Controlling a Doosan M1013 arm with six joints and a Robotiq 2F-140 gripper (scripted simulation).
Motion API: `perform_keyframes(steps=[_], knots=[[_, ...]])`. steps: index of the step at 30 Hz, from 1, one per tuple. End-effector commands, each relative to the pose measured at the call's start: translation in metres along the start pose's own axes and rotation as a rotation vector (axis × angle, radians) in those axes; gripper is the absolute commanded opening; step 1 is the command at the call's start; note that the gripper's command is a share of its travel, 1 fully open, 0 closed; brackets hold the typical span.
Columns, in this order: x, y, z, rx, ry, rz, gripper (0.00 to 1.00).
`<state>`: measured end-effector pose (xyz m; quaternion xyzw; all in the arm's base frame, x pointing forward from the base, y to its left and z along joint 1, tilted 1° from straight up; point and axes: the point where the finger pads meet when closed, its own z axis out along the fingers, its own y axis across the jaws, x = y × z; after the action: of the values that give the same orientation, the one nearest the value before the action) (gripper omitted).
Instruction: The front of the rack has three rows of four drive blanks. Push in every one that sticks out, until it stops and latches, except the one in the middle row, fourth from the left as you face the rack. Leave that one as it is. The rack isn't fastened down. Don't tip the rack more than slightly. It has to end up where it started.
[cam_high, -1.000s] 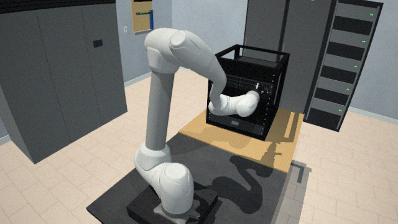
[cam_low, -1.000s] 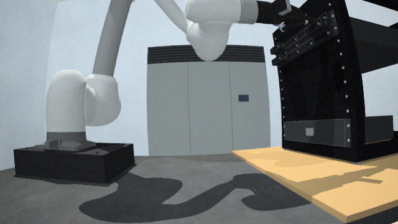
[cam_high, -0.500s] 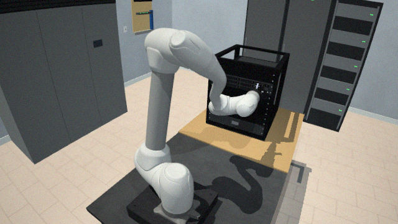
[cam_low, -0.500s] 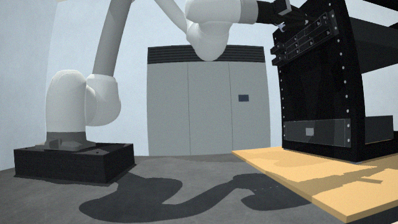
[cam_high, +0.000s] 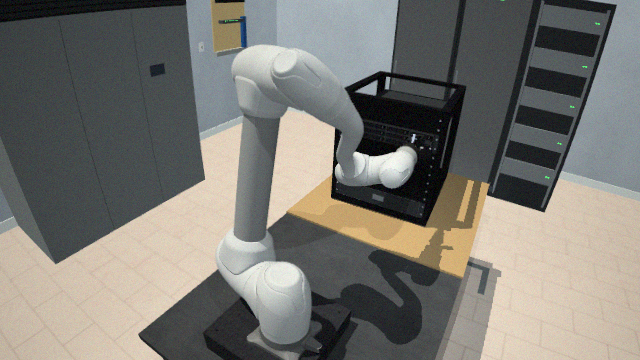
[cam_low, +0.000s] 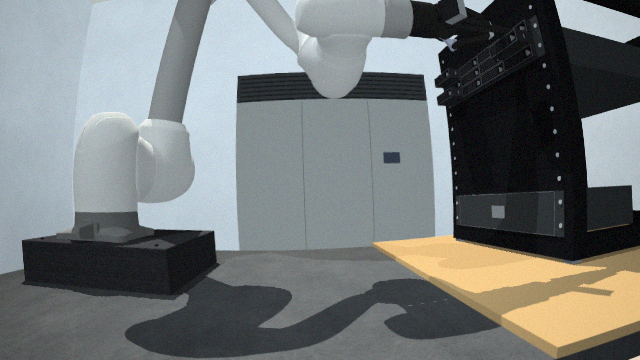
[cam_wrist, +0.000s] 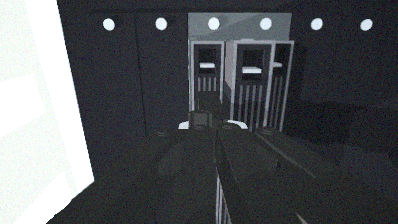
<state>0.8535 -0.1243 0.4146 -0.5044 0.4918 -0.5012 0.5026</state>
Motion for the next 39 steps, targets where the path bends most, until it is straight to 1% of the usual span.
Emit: perform_keyframes(steps=[1, 10, 13, 20, 32, 39], knots=[[0.000, -0.001, -0.007, 0.001, 0.000, 0.000, 0.10], [0.000, -0.001, -0.058, 0.001, 0.000, 0.000, 0.10], [0.000, -0.001, -0.071, 0.001, 0.000, 0.000, 0.10], [0.000, -0.001, -0.078, 0.001, 0.000, 0.000, 0.10], [-0.002, -0.001, -0.078, 0.001, 0.000, 0.000, 0.10], [-0.011, 0.001, -0.078, 0.001, 0.000, 0.000, 0.10]])
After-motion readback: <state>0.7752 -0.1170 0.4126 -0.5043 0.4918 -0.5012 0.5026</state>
